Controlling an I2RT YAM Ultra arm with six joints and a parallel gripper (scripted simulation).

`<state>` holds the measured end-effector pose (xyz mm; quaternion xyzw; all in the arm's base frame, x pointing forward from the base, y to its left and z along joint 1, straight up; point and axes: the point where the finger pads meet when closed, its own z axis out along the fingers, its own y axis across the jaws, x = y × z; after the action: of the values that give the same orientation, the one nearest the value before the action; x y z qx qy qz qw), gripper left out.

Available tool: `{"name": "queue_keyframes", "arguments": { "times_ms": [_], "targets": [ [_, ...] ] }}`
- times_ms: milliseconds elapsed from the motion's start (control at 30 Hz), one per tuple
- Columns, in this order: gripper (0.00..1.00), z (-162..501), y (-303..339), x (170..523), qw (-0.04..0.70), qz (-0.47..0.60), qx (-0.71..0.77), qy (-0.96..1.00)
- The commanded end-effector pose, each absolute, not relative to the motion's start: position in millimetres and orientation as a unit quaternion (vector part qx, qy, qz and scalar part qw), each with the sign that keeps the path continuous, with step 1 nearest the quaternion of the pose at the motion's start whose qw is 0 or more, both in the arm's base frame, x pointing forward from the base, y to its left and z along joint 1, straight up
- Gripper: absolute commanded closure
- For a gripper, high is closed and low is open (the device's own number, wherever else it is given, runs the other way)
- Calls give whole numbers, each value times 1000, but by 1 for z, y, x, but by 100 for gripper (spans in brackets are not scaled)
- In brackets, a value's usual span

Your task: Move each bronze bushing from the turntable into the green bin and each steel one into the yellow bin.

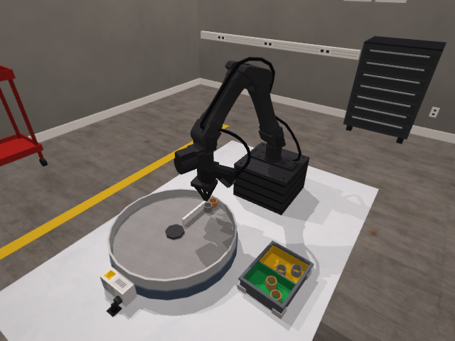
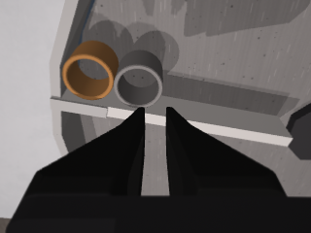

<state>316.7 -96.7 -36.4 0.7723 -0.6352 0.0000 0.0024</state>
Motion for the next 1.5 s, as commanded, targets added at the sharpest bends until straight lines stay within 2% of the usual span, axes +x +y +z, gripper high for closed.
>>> {"name": "queue_keyframes", "arguments": {
  "times_ms": [0,1467],
  "targets": [
    [88,-22,-102,328,-12,19,770,-638],
    [88,-35,-101,330,-9,12,772,-635]
  ]
}}
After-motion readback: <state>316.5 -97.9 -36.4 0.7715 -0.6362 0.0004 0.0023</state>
